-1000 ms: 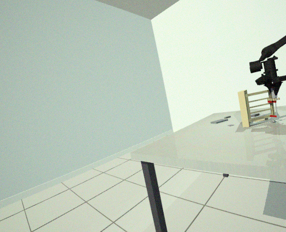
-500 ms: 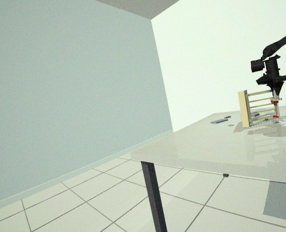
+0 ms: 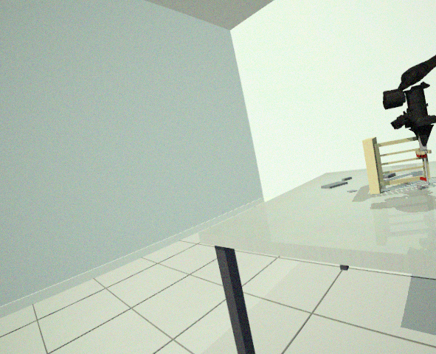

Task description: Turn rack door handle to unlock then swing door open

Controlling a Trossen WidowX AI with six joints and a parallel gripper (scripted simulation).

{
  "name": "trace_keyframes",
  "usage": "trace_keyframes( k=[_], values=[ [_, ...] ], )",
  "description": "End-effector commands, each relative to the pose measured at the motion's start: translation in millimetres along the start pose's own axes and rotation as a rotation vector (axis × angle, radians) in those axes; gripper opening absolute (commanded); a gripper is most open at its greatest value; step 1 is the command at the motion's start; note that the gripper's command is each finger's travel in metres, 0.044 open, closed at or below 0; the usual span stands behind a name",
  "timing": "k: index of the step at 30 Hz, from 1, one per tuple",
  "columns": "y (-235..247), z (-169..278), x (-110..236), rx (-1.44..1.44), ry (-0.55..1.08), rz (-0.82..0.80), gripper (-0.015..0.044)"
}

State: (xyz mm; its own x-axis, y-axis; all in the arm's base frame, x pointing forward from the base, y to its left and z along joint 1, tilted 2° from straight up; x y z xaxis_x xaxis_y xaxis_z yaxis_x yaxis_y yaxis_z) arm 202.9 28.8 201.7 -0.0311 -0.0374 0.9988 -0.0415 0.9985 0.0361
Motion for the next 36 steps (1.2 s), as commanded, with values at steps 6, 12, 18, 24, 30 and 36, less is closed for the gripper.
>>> trace_keyframes(
  k=[6,12,18,24,30,36],
  values=[
    [15.1,-3.2,0.2,-0.113,-0.005,0.001,0.0015],
    [26.4,-6.0,0.3,-0.187,-0.005,0.000,0.0015],
    [37.7,-9.7,0.4,-0.264,-0.005,-0.001,0.0015],
    [49.7,-13.5,0.4,-0.343,-0.005,-0.003,0.0015],
    [51.0,-13.9,0.4,-0.353,-0.005,-0.003,0.0015],
    [51.0,-13.9,0.4,-0.353,-0.005,-0.003,0.0015]
  ],
)
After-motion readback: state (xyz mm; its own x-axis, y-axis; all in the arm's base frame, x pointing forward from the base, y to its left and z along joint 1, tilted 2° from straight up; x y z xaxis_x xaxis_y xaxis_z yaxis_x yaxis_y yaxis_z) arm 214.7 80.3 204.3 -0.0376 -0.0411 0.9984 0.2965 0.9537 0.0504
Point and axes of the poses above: the point midway between the two fingers, 35 mm back from their tips, its own x axis back along the fingers, its own y axis across the jaws, z = x × y, the point moved 9 cm from there along x, back along the fingers, and after that the axes turned 2 degrees about -x, right-handed, at the moved point
